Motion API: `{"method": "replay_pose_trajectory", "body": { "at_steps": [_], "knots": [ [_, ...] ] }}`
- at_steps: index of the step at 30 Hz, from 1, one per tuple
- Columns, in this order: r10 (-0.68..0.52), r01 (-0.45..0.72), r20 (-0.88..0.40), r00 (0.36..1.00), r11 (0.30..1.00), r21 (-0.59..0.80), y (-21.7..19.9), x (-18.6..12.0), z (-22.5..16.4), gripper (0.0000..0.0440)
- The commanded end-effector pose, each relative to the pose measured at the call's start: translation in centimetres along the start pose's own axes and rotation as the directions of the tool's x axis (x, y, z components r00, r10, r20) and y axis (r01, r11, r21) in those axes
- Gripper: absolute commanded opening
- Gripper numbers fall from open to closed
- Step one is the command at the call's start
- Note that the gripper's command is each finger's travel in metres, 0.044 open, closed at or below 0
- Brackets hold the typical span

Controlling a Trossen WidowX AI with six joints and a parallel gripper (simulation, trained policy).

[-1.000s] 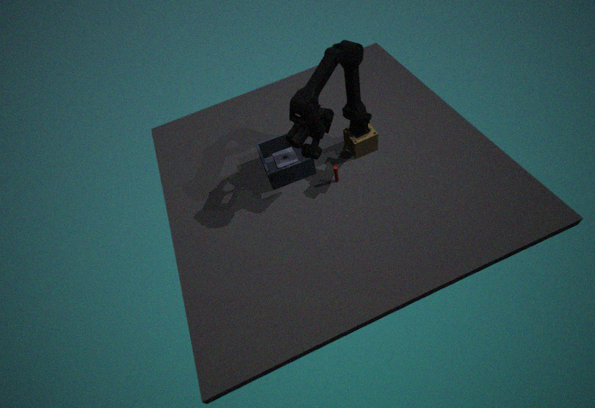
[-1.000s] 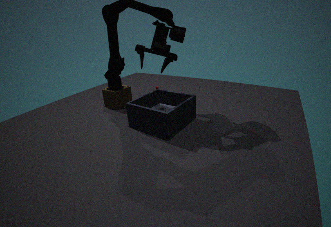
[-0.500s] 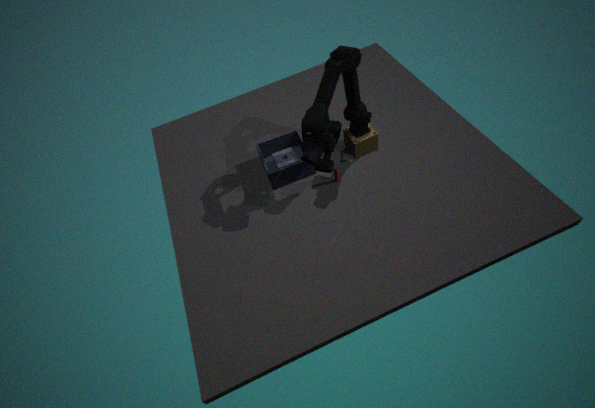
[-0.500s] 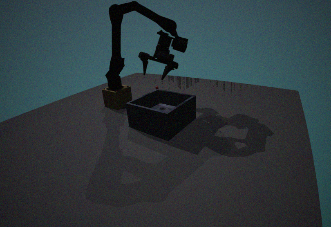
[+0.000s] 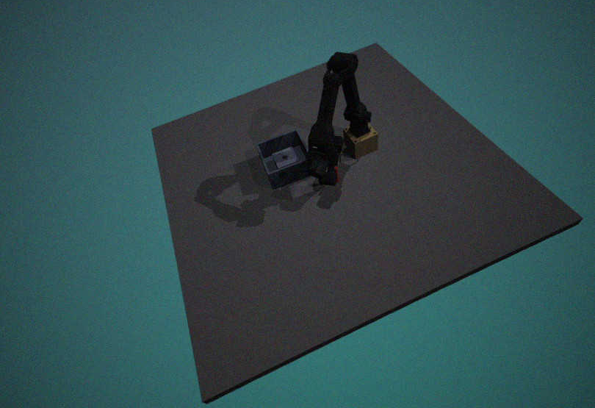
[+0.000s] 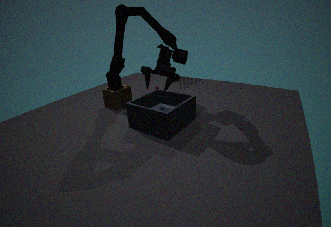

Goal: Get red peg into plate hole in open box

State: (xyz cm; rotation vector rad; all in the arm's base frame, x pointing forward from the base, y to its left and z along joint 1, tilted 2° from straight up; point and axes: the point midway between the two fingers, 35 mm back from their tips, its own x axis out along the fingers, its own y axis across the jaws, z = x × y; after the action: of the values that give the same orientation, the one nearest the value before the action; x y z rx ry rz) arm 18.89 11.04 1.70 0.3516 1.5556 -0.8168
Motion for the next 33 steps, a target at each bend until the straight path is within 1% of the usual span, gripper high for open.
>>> {"method": "replay_pose_trajectory", "body": {
  "at_steps": [1, 5, 7, 14, 21, 23, 33],
  "knots": [
    [0.014, -0.014, 0.019, 1.0, 1.0, -0.005, 0.5, 1.5, 0.1, 0.044],
    [0.023, -0.023, 0.029, 0.999, 1.0, -0.011, 0.7, 2.8, 0.2, 0.0432],
    [0.022, -0.022, 0.029, 0.999, 1.0, -0.014, 0.8, 3.4, 0.1, 0.0402],
    [-0.003, 0.003, 0.017, 1.0, 1.0, -0.015, 0.5, 5.3, -0.2, 0.0222],
    [-0.048, 0.048, -0.004, 0.999, 0.999, -0.022, -0.2, 6.4, -0.6, 0.0039],
    [-0.067, 0.067, -0.009, 0.998, 0.997, -0.026, -0.4, 6.5, -0.7, 0.0],
    [-0.044, 0.045, 0.078, 0.996, 0.999, -0.011, -0.5, 2.9, 1.7, 0.0]
  ]
}}
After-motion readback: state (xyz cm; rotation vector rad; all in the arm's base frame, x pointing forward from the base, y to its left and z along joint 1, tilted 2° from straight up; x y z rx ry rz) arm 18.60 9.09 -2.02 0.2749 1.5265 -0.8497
